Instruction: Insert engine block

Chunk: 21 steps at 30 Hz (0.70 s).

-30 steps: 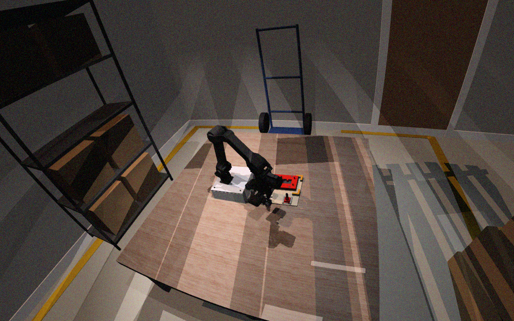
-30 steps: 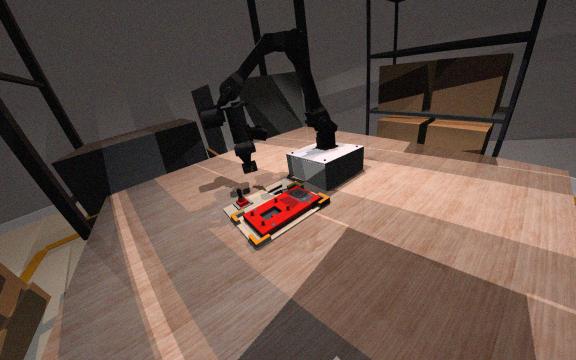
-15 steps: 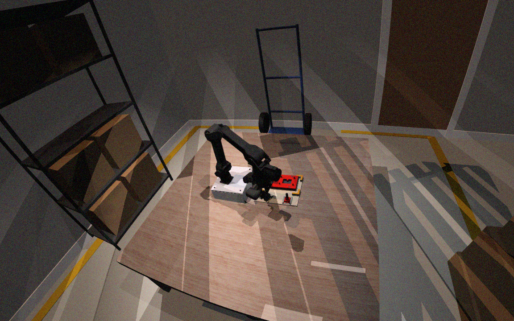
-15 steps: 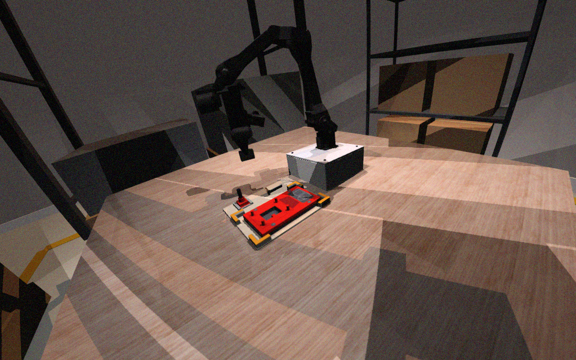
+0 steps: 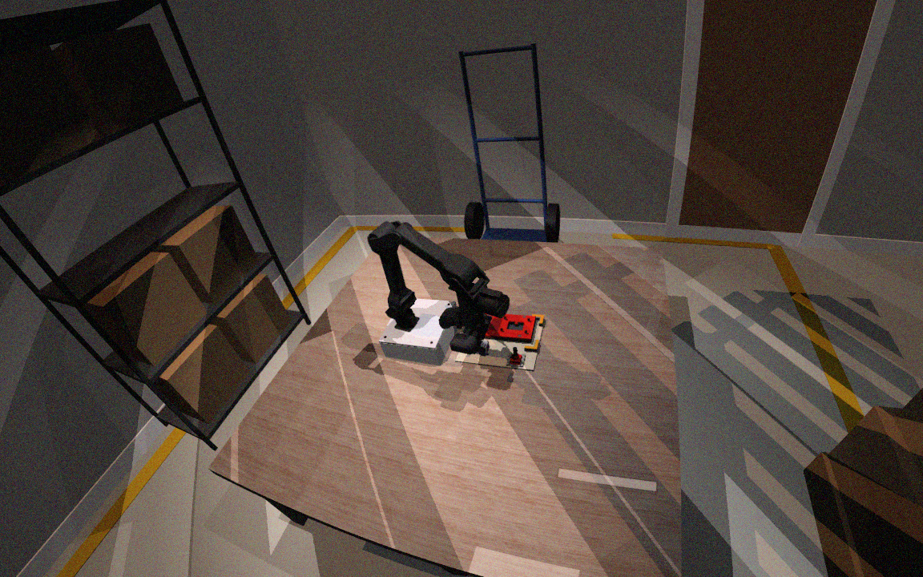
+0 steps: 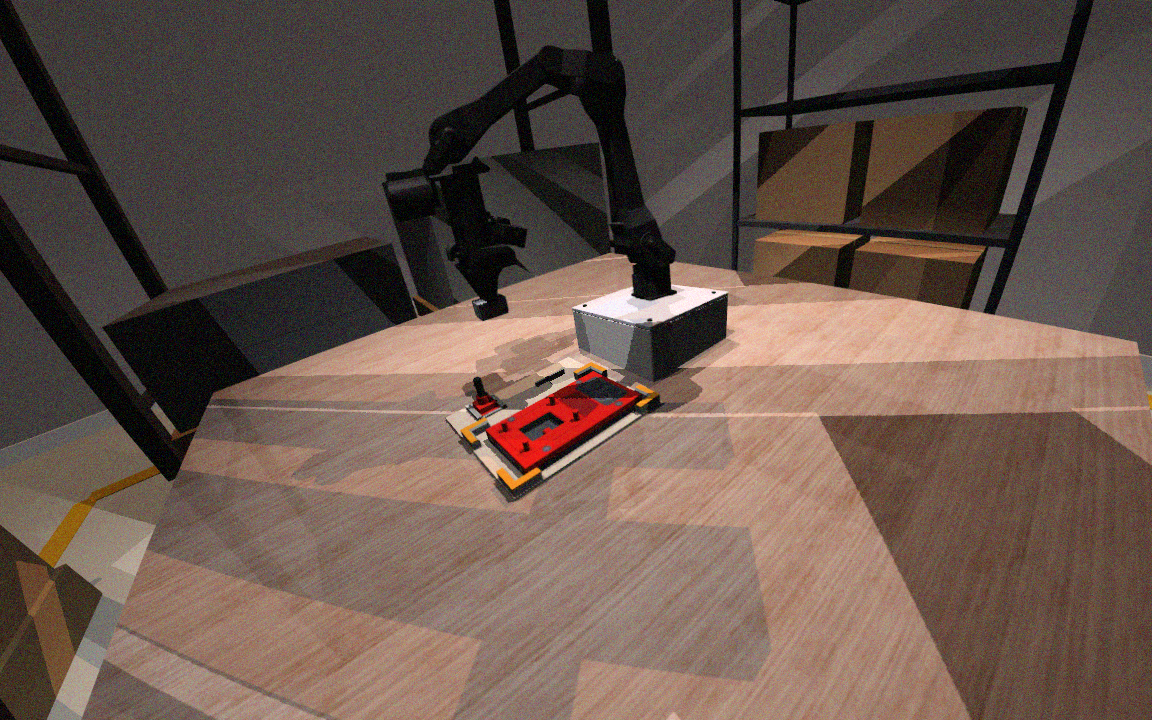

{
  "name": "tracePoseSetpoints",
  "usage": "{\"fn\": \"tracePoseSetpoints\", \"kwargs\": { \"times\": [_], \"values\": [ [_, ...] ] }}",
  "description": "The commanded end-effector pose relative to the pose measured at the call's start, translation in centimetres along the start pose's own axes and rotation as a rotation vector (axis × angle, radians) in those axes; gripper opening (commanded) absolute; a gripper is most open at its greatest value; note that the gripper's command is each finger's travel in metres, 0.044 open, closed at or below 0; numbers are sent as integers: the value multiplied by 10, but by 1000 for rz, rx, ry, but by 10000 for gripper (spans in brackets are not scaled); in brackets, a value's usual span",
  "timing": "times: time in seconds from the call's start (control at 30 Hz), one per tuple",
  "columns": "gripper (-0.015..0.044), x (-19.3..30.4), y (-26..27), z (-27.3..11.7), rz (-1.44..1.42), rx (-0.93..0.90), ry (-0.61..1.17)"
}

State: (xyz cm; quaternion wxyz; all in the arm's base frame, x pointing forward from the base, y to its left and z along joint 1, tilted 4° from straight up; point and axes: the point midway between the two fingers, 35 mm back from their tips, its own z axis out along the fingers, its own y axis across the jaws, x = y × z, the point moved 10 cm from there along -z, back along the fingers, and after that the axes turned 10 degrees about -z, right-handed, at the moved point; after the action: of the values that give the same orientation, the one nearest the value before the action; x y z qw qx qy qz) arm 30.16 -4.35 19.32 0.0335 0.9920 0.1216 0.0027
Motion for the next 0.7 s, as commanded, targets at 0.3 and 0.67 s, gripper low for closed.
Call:
{"fn": "tracePoseSetpoints", "kwargs": {
  "times": [0.3,0.67],
  "values": [
    [0,21,-29,12,-451,11,0],
    [0,34,-55,20,-813,16,1]
  ]
}}
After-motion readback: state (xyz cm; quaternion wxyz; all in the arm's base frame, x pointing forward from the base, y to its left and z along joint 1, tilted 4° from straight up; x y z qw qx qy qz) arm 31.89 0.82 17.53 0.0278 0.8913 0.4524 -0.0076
